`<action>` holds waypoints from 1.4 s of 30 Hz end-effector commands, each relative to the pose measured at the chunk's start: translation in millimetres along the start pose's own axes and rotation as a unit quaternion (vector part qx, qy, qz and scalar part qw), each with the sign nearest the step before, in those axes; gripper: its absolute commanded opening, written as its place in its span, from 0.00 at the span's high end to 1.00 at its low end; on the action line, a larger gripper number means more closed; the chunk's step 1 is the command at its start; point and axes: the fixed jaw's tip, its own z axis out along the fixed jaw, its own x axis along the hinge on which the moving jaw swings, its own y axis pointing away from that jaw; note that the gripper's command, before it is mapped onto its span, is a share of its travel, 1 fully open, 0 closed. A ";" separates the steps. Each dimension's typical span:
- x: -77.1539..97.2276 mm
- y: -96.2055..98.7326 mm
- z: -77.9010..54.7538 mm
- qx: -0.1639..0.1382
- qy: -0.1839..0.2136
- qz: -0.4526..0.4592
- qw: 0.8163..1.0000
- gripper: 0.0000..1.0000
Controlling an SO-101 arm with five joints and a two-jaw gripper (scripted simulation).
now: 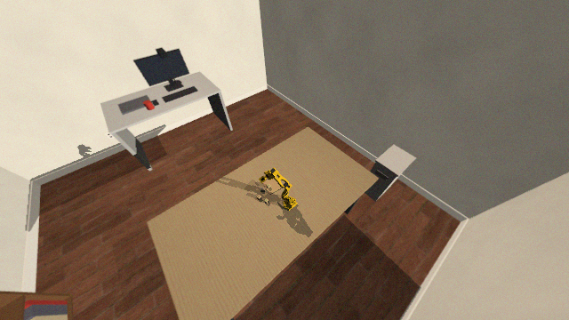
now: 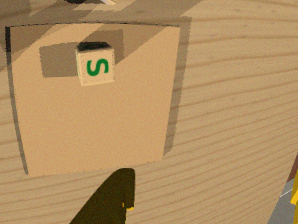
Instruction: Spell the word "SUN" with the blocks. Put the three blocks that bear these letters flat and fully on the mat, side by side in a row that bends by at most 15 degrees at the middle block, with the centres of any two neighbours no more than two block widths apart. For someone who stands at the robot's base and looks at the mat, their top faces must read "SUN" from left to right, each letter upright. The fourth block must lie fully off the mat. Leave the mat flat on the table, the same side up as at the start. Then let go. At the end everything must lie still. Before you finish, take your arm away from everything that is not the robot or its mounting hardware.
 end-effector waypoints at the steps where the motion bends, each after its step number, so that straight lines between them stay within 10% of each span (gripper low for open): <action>1: -2.6 -8.4 -25.7 0.075 -0.018 0.000 0.997 0.68; 16: -14.2 -2.4 -29.3 0.086 -0.037 -0.010 0.996 0.68; 31: -85.5 71.6 -21.3 0.032 -0.158 -0.092 0.983 0.68; 42: -98.0 98.7 -19.6 0.009 -0.190 -0.116 0.975 0.68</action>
